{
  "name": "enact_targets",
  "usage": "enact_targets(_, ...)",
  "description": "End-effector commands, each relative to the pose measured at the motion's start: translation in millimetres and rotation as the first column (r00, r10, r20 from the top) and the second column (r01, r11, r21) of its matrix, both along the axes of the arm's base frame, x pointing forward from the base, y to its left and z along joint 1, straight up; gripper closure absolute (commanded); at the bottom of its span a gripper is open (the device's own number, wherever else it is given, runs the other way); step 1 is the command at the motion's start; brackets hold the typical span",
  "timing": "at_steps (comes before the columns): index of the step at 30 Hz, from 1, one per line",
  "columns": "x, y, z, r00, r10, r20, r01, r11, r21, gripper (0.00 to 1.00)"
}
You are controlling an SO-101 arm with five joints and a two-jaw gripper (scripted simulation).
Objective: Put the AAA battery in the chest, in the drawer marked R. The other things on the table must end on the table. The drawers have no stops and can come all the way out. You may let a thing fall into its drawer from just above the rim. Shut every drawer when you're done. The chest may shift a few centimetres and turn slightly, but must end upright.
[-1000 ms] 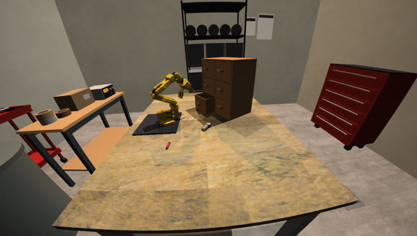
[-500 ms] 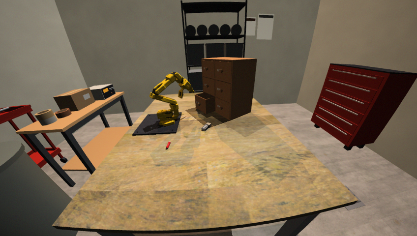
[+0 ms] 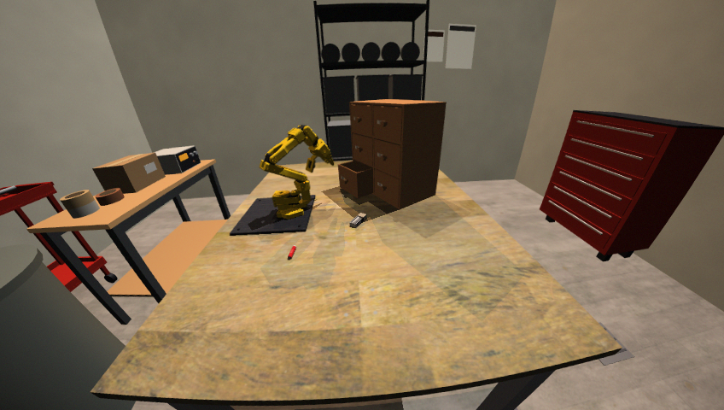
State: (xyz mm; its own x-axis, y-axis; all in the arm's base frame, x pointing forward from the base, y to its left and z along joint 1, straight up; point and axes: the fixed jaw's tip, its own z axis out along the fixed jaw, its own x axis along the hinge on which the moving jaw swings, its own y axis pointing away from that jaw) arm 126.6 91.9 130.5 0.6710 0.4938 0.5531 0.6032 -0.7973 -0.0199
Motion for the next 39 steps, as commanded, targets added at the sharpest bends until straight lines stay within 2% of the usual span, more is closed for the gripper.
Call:
enact_targets(1, -5.7, -3.0, -8.2, 0.999, 0.0, -0.054, -0.002, 0.999, -0.036, 0.79)
enact_targets(5, -5.7, -3.0, -8.2, 0.999, 0.0, -0.054, -0.002, 0.999, -0.036, 0.79)
enact_targets(12, -6.2, -4.4, -8.8, 0.983, -0.148, -0.112, 0.152, 0.988, 0.025, 0.79)
enact_targets(20, -6.9, -5.6, -9.6, 0.933, -0.306, -0.188, 0.325, 0.942, 0.084, 0.79)
enact_targets(22, -6.9, -5.6, -9.6, 0.933, -0.306, -0.188, 0.325, 0.942, 0.084, 0.79)
enact_targets(29, -7.5, -6.5, -10.2, 0.865, -0.43, -0.261, 0.471, 0.873, 0.124, 0.79)
enact_targets(37, -8.4, -7.2, -10.8, 0.76, -0.55, -0.347, 0.624, 0.766, 0.154, 0.79)
enact_targets(39, -8.4, -7.2, -10.8, 0.76, -0.55, -0.347, 0.624, 0.766, 0.154, 0.79)
